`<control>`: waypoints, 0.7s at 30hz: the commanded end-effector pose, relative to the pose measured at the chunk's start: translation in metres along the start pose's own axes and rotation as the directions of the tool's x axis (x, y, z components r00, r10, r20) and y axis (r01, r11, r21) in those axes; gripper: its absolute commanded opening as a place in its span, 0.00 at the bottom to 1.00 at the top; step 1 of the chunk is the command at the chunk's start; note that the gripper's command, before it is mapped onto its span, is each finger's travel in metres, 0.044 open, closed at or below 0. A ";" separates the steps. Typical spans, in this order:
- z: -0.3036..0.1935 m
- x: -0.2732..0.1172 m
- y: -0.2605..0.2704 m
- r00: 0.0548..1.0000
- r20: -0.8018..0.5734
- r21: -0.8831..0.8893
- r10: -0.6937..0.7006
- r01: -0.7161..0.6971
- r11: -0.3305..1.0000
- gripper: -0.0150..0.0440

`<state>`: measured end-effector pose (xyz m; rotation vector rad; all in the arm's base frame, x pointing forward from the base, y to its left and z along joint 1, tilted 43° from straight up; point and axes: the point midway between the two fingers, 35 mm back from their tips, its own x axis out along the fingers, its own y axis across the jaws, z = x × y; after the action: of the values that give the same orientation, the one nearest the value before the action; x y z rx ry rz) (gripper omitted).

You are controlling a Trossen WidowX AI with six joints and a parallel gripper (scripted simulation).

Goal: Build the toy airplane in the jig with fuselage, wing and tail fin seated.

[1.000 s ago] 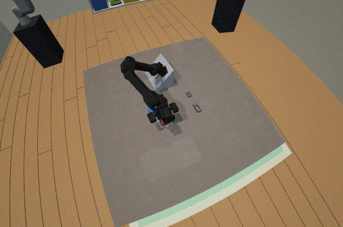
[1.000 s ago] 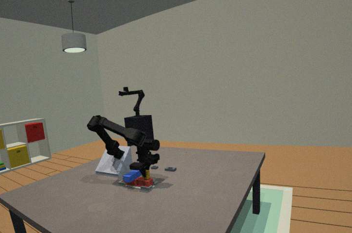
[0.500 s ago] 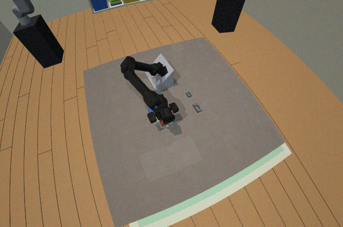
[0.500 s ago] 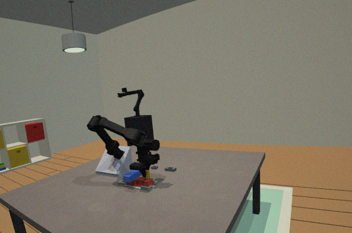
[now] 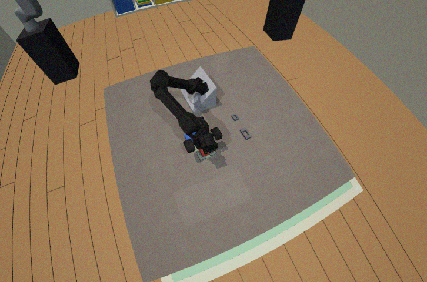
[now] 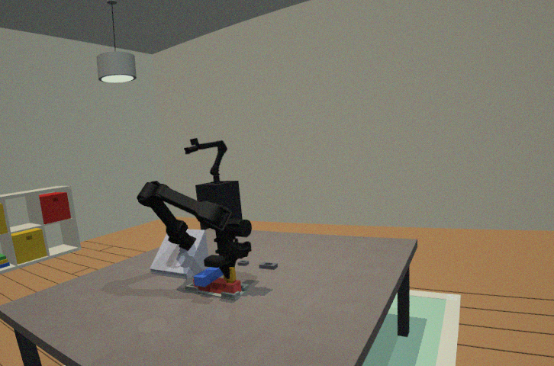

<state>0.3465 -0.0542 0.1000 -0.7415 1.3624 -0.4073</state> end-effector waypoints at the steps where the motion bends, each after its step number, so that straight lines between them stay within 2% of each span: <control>1: -0.001 0.003 -0.001 1.000 -0.006 -0.001 0.001 -0.001 1.000 0.36; 9: -0.001 0.003 -0.001 1.000 -0.006 -0.001 0.001 -0.001 1.000 0.36; 14: 0.000 0.001 0.000 1.000 -0.001 0.002 0.000 0.000 1.000 0.31; 16: 0.000 0.001 0.000 1.000 -0.001 0.002 0.000 0.000 1.000 0.25; 19: 0.000 0.001 0.000 1.000 -0.001 0.002 0.000 0.000 1.000 0.25; 21: 0.000 0.001 0.000 1.000 -0.001 0.002 0.000 0.000 1.000 0.34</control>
<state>0.3467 -0.0550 0.0994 -0.7398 1.3630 -0.4093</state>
